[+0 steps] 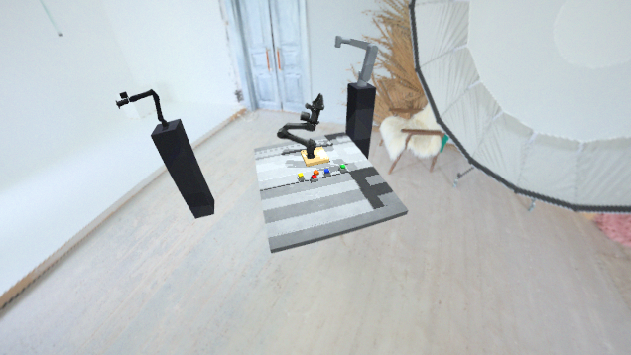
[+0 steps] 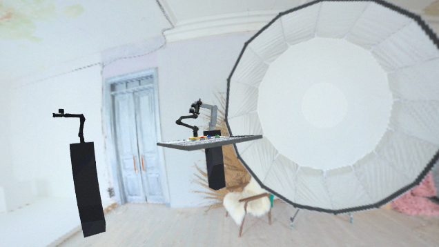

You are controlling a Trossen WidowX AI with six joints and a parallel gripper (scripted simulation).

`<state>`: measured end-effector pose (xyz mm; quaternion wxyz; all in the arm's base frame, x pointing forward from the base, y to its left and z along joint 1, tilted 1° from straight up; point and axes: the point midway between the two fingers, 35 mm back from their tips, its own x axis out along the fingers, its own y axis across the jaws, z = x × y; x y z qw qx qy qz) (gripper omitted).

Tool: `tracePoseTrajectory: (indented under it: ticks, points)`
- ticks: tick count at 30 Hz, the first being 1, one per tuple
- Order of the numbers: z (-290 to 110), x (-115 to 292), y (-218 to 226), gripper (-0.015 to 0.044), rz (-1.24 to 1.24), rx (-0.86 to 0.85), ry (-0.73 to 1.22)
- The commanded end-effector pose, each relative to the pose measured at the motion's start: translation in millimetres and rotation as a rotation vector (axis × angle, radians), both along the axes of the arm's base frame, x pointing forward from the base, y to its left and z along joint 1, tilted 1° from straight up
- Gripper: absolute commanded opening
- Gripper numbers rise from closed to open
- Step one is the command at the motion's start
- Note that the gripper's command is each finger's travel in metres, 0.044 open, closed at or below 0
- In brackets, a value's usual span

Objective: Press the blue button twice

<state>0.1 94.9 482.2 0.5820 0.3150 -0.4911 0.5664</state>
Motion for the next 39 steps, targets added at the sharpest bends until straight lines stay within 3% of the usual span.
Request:
tracePoseTrajectory:
  ticks: [1,9,18,29,39]
  points:
    - [-0.6,2.3,2.6,0.0400,-0.007,-0.009,0.007]
    - [-30.3,94.1,91.4,0.0400,-0.195,-0.410,0.306]
    - [-116.9,203.2,134.5,0.0400,-0.392,-0.856,0.737]
    - [-242.3,275.2,94.9,0.0400,-0.570,-1.293,1.314]
    - [-329.8,264.6,12.0,0.0400,-0.625,-1.645,1.925]
